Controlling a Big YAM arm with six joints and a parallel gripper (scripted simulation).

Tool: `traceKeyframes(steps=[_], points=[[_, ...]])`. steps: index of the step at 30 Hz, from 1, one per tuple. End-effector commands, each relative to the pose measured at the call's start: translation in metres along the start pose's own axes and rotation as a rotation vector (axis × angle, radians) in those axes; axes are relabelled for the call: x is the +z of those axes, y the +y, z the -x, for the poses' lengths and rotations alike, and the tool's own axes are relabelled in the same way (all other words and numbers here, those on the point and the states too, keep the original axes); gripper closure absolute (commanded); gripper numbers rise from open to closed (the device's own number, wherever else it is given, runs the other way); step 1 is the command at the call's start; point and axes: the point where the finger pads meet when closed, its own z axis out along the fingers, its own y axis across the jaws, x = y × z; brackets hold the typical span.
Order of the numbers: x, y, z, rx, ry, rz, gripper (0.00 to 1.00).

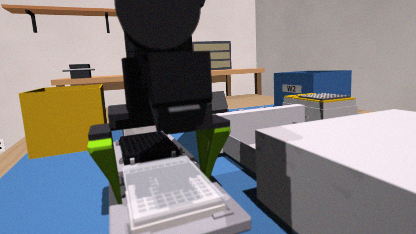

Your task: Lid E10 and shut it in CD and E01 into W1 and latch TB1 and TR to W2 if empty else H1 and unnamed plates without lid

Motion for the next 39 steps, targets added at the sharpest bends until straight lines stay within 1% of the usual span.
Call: traceKeyframes(steps=[1, 2, 5, 6, 39], points=[[-0.0044, 0.0033, 0.0272, -0.022, -0.053, -0.003, 0.0], [-0.0044, 0.0033, 0.0272, -0.022, -0.053, -0.003, 1.0], [-0.0044, 0.0033, 0.0272, -0.022, -0.053, -0.003, 1.0], [-0.0065, -0.0039, 0.0266, -0.02, -0.054, -0.011, 1.0], [-0.0066, -0.0038, 0.0266, -0.018, -0.054, -0.01, 1.0]])
